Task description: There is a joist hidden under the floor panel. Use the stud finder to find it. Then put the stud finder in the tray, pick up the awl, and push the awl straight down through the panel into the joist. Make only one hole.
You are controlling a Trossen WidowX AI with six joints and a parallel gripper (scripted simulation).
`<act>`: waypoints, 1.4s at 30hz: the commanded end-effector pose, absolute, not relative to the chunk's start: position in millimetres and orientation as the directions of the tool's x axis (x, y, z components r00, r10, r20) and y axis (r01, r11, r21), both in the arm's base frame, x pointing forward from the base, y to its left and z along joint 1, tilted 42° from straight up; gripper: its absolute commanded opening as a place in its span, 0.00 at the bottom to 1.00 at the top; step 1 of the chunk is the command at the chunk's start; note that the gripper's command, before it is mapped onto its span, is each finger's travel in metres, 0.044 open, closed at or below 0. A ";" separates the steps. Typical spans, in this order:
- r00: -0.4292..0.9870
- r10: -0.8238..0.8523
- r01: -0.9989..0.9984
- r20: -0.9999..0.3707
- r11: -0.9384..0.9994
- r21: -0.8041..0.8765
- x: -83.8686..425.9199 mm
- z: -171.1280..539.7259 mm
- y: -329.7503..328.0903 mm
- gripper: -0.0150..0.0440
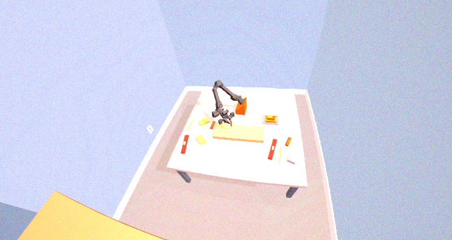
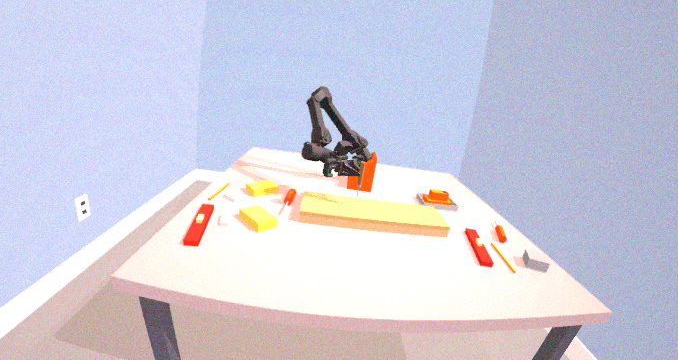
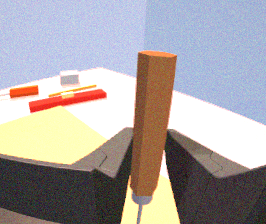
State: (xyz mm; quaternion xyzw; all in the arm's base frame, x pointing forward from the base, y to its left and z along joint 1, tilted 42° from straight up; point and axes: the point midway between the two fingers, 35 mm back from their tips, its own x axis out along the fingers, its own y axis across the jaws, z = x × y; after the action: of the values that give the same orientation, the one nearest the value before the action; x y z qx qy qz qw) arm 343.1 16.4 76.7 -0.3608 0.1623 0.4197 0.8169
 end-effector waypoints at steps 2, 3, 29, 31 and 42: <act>0.591 0.579 -0.805 -0.562 0.382 -0.454 343.2 74.1 15.8 0.25; 0.591 0.579 -0.805 -0.562 0.382 -0.454 343.2 73.5 15.3 0.25; 0.591 0.578 -0.805 -0.562 0.381 -0.454 345.1 57.3 0.4 0.25; 0.591 0.578 -0.805 -0.563 0.381 -0.454 345.4 54.9 -1.9 0.25; 0.591 0.578 -0.805 -0.563 0.381 -0.454 346.5 41.2 -14.2 0.25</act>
State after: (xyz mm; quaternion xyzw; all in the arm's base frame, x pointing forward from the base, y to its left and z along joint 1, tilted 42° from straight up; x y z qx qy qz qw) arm 344.0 -10.6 43.8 -0.3576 0.1629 0.4231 0.8164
